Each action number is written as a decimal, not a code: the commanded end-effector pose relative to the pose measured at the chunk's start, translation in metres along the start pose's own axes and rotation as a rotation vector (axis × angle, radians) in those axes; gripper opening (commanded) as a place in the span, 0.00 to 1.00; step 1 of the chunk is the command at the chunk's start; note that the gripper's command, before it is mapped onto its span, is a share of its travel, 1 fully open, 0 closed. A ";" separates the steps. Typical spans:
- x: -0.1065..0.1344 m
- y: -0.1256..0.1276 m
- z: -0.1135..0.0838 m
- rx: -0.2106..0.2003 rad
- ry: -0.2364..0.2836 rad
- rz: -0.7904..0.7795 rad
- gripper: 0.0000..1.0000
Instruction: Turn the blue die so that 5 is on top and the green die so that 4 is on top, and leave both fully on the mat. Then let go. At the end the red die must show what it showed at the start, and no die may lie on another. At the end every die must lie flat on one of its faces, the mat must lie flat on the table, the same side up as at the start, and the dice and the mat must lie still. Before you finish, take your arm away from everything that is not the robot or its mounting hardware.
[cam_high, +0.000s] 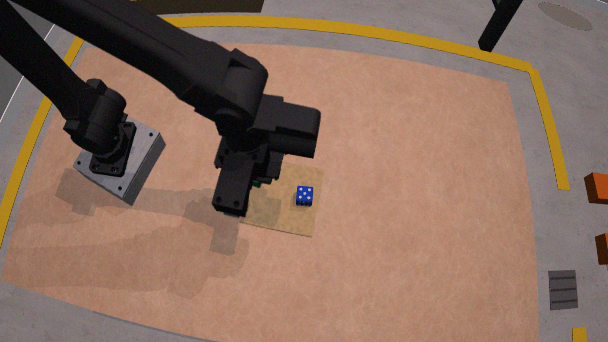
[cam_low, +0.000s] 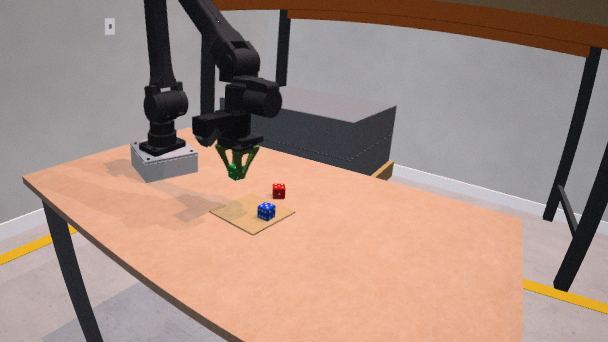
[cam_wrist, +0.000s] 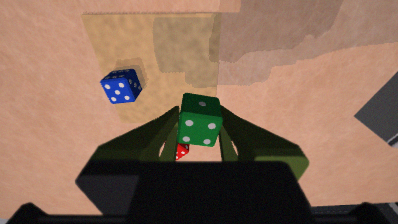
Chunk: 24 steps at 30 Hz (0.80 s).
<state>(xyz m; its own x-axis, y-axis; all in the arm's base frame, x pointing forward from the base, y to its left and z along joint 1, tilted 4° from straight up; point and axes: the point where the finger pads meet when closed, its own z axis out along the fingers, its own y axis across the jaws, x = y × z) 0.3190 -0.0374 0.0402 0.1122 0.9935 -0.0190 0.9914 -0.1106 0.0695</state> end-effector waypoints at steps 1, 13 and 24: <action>0.000 0.006 0.018 -0.009 -0.001 0.000 0.26; -0.004 0.016 0.054 -0.028 -0.002 0.001 0.26; -0.004 0.010 0.064 -0.022 -0.001 0.002 0.26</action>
<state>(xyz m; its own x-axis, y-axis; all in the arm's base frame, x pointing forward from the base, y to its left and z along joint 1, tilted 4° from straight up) 0.3256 -0.0381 -0.0244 0.1106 0.9937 -0.0191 0.9918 -0.1092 0.0661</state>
